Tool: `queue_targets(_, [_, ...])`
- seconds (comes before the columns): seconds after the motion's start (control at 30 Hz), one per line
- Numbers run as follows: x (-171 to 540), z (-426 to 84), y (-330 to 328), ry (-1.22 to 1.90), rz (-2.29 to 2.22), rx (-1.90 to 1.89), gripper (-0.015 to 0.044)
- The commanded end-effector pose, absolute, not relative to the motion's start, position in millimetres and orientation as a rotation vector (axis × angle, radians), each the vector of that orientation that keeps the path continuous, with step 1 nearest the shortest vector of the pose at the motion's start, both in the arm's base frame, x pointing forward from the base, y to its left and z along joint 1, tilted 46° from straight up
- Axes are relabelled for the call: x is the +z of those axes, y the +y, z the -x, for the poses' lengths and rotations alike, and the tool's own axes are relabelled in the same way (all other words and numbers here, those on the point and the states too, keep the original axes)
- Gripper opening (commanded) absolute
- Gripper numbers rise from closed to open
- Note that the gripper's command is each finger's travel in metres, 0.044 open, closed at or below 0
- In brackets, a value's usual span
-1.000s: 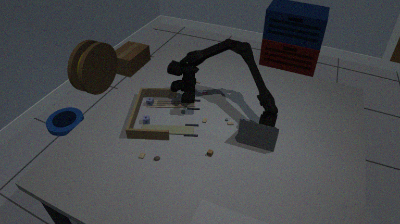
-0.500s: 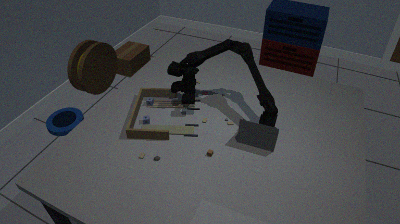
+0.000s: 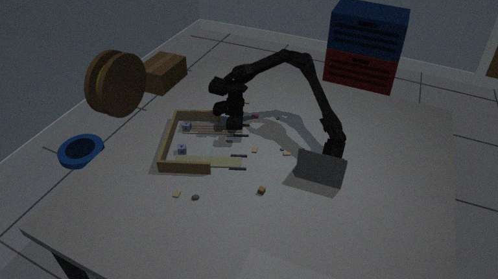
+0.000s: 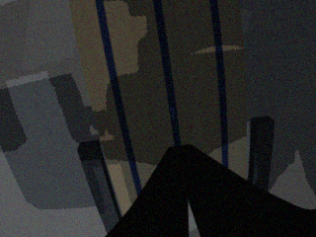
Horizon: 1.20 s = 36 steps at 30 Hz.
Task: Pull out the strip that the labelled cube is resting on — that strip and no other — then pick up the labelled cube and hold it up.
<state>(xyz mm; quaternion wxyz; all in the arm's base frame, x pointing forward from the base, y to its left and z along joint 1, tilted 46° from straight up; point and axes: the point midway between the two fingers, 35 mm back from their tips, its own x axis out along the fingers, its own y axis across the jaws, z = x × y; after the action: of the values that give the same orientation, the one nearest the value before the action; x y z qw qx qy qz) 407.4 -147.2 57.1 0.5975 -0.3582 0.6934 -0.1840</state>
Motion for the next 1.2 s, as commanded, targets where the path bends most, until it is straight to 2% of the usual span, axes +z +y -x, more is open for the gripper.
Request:
queue_targets(0.0, [55.2, -407.5, -147.8, 1.612, 0.835, -0.422, 0.0000])
queue_targets(1.17, [53.2, -407.8, -149.9, 1.612, 0.835, -0.422, 0.0000])
